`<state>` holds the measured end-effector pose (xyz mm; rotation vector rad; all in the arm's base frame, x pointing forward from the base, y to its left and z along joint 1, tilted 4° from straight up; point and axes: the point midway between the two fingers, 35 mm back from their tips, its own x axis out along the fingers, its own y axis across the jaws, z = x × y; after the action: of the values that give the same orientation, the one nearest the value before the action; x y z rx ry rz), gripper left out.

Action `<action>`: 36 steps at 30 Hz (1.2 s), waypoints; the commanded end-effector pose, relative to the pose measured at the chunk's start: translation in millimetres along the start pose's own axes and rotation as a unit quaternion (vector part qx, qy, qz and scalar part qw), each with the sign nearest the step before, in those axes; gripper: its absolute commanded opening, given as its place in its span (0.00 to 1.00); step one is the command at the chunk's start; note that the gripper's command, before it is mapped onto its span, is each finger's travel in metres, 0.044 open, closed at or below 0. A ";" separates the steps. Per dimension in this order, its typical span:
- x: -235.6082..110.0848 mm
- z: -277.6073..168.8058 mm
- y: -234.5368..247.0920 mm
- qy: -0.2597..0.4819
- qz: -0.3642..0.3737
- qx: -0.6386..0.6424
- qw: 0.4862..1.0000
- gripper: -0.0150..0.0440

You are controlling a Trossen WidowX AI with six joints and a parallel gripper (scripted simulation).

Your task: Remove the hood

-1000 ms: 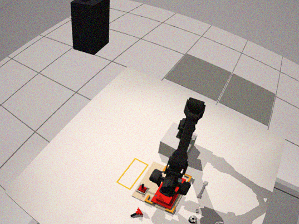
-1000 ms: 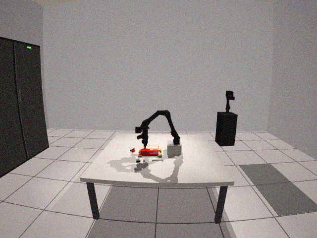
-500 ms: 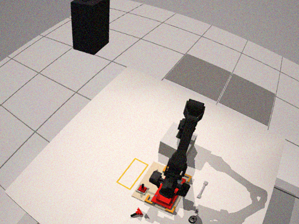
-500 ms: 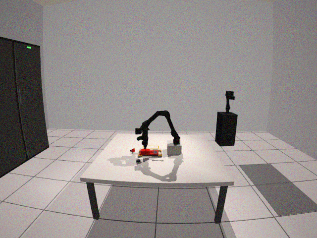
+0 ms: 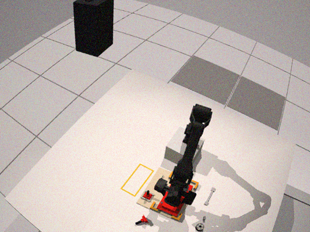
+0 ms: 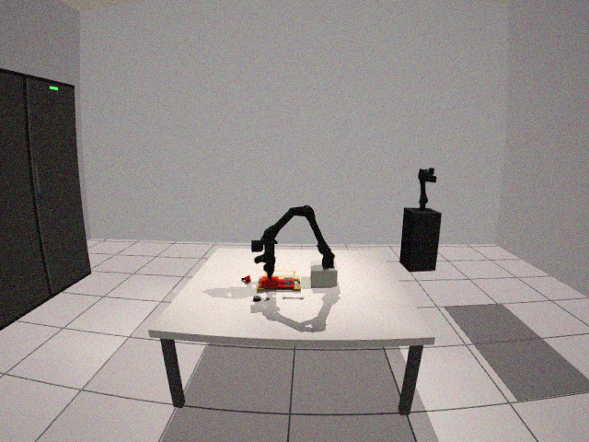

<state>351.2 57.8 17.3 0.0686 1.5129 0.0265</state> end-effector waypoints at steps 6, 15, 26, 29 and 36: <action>8.4 0.1 0.7 -0.001 0.003 0.002 1.000 1.00; 11.8 0.2 0.7 -0.001 0.003 0.002 1.000 1.00; 17.3 0.2 0.7 -0.001 0.003 0.002 1.000 1.00; 18.8 0.2 0.7 -0.001 0.003 0.002 1.000 1.00; 22.2 0.2 0.7 -0.001 0.003 0.002 1.000 1.00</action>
<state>352.2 58.7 -3.5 0.0688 1.5131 0.0266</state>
